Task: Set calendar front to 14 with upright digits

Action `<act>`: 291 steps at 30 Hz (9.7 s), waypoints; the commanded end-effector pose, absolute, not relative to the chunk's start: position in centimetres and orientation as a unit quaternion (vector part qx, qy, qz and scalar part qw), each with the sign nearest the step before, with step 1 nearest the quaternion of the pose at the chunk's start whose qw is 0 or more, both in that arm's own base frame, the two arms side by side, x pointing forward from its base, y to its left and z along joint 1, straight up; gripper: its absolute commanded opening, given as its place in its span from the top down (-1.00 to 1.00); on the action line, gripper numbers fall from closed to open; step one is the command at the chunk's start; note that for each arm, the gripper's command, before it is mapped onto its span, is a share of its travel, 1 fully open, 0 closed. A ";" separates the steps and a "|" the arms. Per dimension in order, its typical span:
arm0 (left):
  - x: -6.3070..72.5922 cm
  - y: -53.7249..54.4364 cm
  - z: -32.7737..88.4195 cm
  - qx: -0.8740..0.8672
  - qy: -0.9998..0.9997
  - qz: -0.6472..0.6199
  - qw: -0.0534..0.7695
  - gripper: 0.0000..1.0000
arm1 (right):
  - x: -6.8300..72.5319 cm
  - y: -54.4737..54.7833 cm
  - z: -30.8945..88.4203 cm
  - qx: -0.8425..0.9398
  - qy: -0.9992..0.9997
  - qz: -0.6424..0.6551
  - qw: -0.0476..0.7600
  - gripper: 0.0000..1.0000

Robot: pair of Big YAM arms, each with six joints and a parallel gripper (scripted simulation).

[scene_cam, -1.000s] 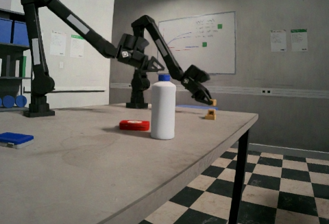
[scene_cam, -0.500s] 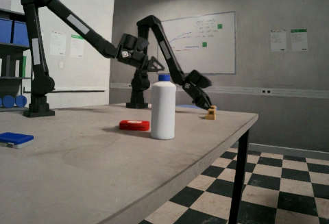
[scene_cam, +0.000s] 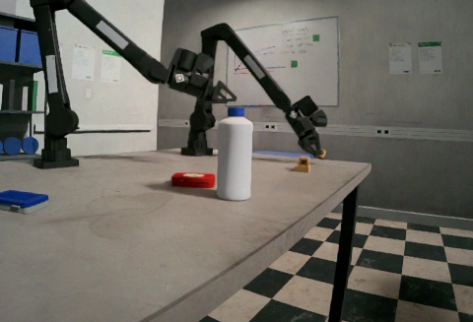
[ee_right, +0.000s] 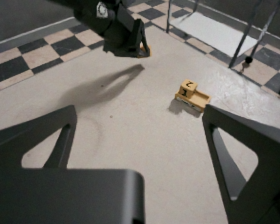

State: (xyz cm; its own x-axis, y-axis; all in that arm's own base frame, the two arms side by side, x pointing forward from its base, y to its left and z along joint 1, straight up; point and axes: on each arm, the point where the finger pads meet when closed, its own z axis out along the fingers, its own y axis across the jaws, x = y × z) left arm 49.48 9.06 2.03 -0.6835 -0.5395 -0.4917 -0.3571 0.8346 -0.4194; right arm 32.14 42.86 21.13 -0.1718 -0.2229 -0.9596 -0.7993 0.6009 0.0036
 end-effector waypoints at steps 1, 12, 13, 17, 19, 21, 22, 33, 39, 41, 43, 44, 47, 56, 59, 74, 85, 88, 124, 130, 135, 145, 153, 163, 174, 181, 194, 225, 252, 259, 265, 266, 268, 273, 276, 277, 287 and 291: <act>51.2 10.5 2.9 -0.346 0.884 -0.183 0.255 0.51 | 32.0 43.2 21.7 -0.360 0.713 0.271 0.537 -1.00; 50.6 10.7 3.7 -0.513 0.819 -0.237 0.094 0.51 | 32.0 43.2 21.7 -0.360 0.713 0.271 0.537 -1.00; 50.5 10.5 3.7 -0.528 0.811 -0.240 0.075 0.51 | 32.0 43.2 21.7 -0.360 0.713 0.271 0.537 -1.00; 49.8 9.3 3.9 -0.582 0.775 -0.246 -0.003 0.51 | 32.0 43.2 21.7 -0.360 0.713 0.271 0.537 -1.00; 49.4 9.2 4.0 -0.610 0.752 -0.246 -0.040 0.51 | 32.0 43.2 21.7 -0.360 0.713 0.271 0.537 -1.00; 49.4 9.2 4.0 -0.610 0.752 -0.246 -0.040 0.51 | 32.0 43.2 21.7 -0.360 0.713 0.271 0.537 -1.00; 49.2 8.7 4.0 -0.625 0.739 -0.244 -0.063 0.51 | 32.0 43.2 21.7 -0.360 0.713 0.271 0.537 -1.00; 47.1 3.9 2.6 -0.665 0.678 -0.221 -0.223 0.51 | 32.0 43.2 21.7 -0.360 0.713 0.271 0.537 -1.00; 47.2 4.5 3.2 -0.667 0.677 -0.225 -0.214 0.51 | 32.0 43.2 21.7 -0.360 0.713 0.271 0.537 -1.00; 47.2 4.5 3.2 -0.667 0.677 -0.225 -0.214 0.51 | 32.0 43.2 21.7 -0.360 0.713 0.271 0.537 -1.00; 47.2 4.5 3.2 -0.667 0.677 -0.225 -0.214 0.51 | 32.0 43.2 21.7 -0.360 0.713 0.271 0.537 -1.00; 47.5 4.7 3.4 -0.667 0.678 -0.226 -0.212 0.51 | 32.0 43.2 21.7 -0.360 0.713 0.271 0.537 -1.00; 48.2 5.6 4.1 -0.670 0.674 -0.227 -0.210 0.51 | 32.0 43.2 21.7 -0.360 0.713 0.271 0.537 -1.00; 47.4 4.8 2.0 -0.669 0.674 -0.219 -0.225 0.51 | 32.0 43.2 21.7 -0.360 0.713 0.271 0.537 -1.00; 47.6 4.8 2.0 -0.668 0.676 -0.223 -0.218 0.51 | 32.0 43.2 21.7 -0.360 0.713 0.271 0.537 -1.00; 47.4 4.2 2.2 -0.666 0.679 -0.226 -0.211 0.51 | 32.0 43.2 21.7 -0.360 0.713 0.271 0.537 -1.00; 46.8 4.0 1.2 -0.667 0.678 -0.224 -0.215 0.51 | 32.0 43.2 21.7 -0.360 0.713 0.271 0.537 -1.00; 46.8 4.0 1.2 -0.667 0.678 -0.224 -0.214 0.51 | 32.0 43.2 21.7 -0.360 0.713 0.271 0.537 -1.00; 46.9 8.7 8.4 -0.662 0.688 -0.240 -0.175 -1.00 | 32.0 43.2 21.7 -0.360 0.713 0.271 0.537 -1.00; 47.1 8.3 6.8 -0.663 0.682 -0.227 -0.206 -1.00 | 32.0 43.2 21.7 -0.360 0.713 0.271 0.537 -1.00; 46.2 7.4 5.3 -0.665 0.678 -0.219 -0.225 -1.00 | 32.0 43.2 21.7 -0.360 0.713 0.271 0.537 -1.00; 47.1 6.9 6.7 -0.551 0.792 -0.221 -0.143 -0.06 | 32.0 43.2 21.7 -0.360 0.713 0.271 0.537 -1.00; 47.6 6.2 6.5 -0.424 0.884 -0.183 -0.078 -0.06 | 32.0 43.2 21.7 -0.360 0.713 0.271 0.537 -1.00; 48.3 5.3 6.4 -0.255 0.959 -0.123 -0.011 -0.06 | 32.0 43.2 21.7 -0.360 0.713 0.271 0.537 -1.00; 47.6 4.5 5.7 -0.075 0.996 -0.050 0.022 -0.06 | 32.0 43.2 21.7 -0.360 0.713 0.271 0.537 -1.00; 46.0 4.2 4.7 0.024 1.000 -0.001 0.013 -0.06 | 32.0 43.2 21.7 -0.360 0.713 0.271 0.537 -1.00; 46.7 4.8 5.2 0.005 1.000 0.003 0.020 -0.06 | 32.0 43.2 21.7 -0.360 0.713 0.271 0.537 -1.00; 47.4 5.1 2.3 0.007 1.000 0.003 0.020 0.27 | 32.0 43.2 21.7 -0.360 0.713 0.271 0.537 -1.00; 47.3 5.0 8.7 0.007 1.000 0.003 0.021 0.51 | 32.0 43.2 21.7 -0.360 0.713 0.271 0.537 -1.00; 47.4 4.6 9.1 0.000 1.000 0.002 0.022 0.51 | 32.0 43.2 21.7 -0.360 0.713 0.271 0.537 -1.00; 49.2 -1.5 7.9 -0.030 1.000 -0.003 -0.005 0.51 | 32.7 44.0 21.7 -0.301 0.746 0.261 0.533 -1.00; 49.6 -2.9 8.0 -0.029 1.000 -0.003 -0.006 0.51 | 32.9 43.8 21.6 -0.284 0.754 0.249 0.537 -1.00; 50.2 -5.5 8.2 -0.025 1.000 -0.003 -0.008 0.51 | 33.3 43.3 21.6 -0.254 0.767 0.224 0.546 -1.00; 50.9 -10.0 8.5 -0.011 1.000 -0.002 -0.011 0.51 | 33.9 42.2 22.0 -0.198 0.780 0.174 0.567 -1.00; 51.0 -10.5 8.5 -0.008 1.000 -0.002 -0.012 0.51 | 34.0 42.0 21.8 -0.191 0.783 0.165 0.568 -1.00; 51.1 -10.7 8.5 -0.010 1.000 -0.002 -0.012 0.51 | 34.2 41.6 22.3 -0.178 0.783 0.156 0.575 -1.00; 51.5 -11.4 8.9 0.149 0.989 -0.003 -0.002 0.51 | 34.7 40.9 22.3 -0.167 0.783 0.131 0.585 -1.00; 50.5 -11.2 7.9 0.247 0.969 -0.001 -0.015 0.51 | 34.7 41.0 22.3 -0.167 0.783 0.131 0.585 -1.00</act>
State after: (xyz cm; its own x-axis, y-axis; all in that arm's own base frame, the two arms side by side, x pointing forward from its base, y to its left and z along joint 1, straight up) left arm 49.31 -11.06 7.22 -0.9565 0.2876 0.0494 0.2879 0.9577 -0.0024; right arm 33.80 39.38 19.87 -0.2743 -0.1559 -0.9489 -0.4203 0.9070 -0.0275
